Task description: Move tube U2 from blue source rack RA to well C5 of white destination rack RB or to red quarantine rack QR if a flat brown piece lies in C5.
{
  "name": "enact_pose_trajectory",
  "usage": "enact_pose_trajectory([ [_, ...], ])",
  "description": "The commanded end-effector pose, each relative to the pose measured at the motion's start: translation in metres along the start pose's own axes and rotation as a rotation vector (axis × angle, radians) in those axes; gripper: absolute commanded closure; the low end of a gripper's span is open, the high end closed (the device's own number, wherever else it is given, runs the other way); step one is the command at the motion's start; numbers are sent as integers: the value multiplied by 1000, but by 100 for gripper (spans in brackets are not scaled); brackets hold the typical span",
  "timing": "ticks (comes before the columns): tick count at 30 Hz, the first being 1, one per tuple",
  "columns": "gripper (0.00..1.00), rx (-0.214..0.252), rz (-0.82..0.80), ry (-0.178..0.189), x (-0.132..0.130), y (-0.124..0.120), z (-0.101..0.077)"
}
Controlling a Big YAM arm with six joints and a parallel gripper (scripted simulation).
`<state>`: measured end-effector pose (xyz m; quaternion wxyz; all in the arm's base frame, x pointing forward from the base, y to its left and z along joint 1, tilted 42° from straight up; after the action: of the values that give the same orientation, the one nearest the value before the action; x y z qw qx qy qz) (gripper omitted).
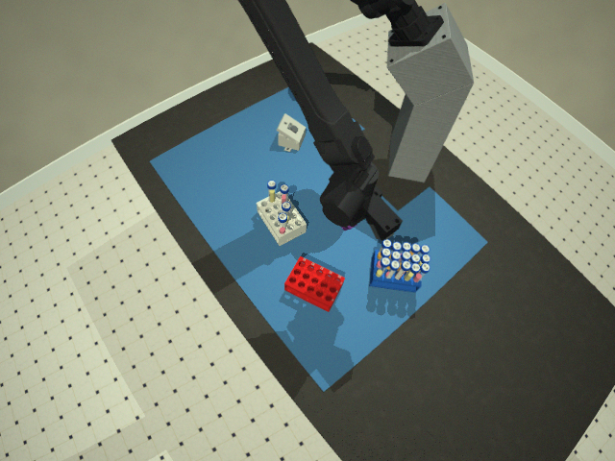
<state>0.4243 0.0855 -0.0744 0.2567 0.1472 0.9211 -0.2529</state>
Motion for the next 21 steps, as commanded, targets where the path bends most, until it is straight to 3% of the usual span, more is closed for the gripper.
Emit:
enact_pose_trajectory([
  [1,70,-17,-9,-12,19,15,-6],
  [13,70,-23,-3,-17,68,52,-8],
  [16,70,-29,4,-23,67,55,-11],
  [21,70,-14,-14,-8,95,65,-8],
])
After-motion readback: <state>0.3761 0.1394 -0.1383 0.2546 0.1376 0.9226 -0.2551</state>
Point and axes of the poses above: the point where the finger pads meet when closed, its own z axis out along the fingers, its own x axis across the jaws, y = z × x, the point moved 8 cm from there along -z, back along the fingers, and after that the axes turned 11 degrees about z, right-handed, at the moved point
